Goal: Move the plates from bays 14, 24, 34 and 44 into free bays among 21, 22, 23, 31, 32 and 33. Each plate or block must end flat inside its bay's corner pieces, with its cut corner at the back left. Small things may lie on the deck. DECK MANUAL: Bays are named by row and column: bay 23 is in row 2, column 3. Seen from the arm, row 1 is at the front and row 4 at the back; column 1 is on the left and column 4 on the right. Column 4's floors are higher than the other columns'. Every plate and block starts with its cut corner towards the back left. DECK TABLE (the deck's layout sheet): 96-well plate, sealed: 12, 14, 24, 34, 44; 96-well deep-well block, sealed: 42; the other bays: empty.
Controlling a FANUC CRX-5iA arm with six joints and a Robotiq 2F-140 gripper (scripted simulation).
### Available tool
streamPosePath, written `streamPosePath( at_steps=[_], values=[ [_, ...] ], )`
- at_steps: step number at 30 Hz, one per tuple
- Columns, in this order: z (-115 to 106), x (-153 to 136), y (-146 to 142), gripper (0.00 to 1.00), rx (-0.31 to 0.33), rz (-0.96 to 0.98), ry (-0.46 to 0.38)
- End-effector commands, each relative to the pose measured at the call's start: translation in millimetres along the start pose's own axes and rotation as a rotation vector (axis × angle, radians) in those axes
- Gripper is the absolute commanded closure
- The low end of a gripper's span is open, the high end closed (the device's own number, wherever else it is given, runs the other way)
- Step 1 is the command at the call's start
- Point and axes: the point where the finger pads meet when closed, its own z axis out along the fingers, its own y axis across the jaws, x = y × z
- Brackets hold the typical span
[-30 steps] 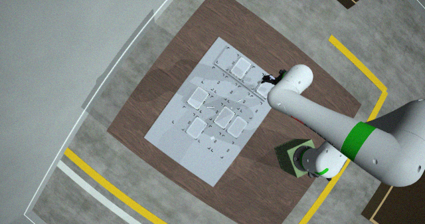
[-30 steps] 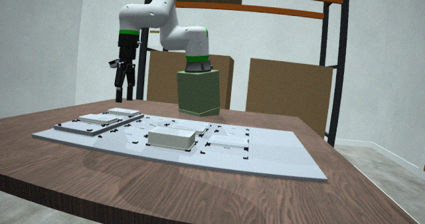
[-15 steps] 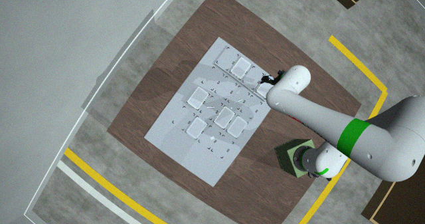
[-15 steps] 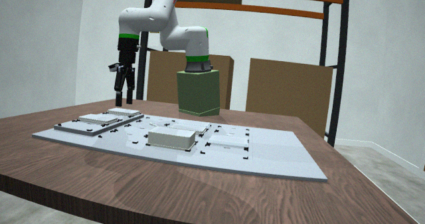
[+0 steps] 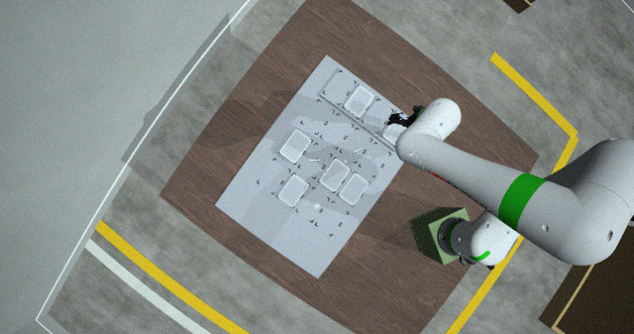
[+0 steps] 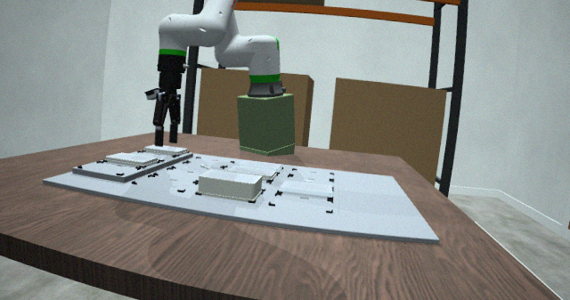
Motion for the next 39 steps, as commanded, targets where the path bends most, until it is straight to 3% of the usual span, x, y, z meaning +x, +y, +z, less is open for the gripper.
streamPosePath(
  at_steps=[1,39],
  values=[
    [-0.3,0.3,-0.6,0.30,0.001,0.000,0.001],
    [19.6,0.3,-0.6,0.30,0.001,0.000,0.001]
  ],
)
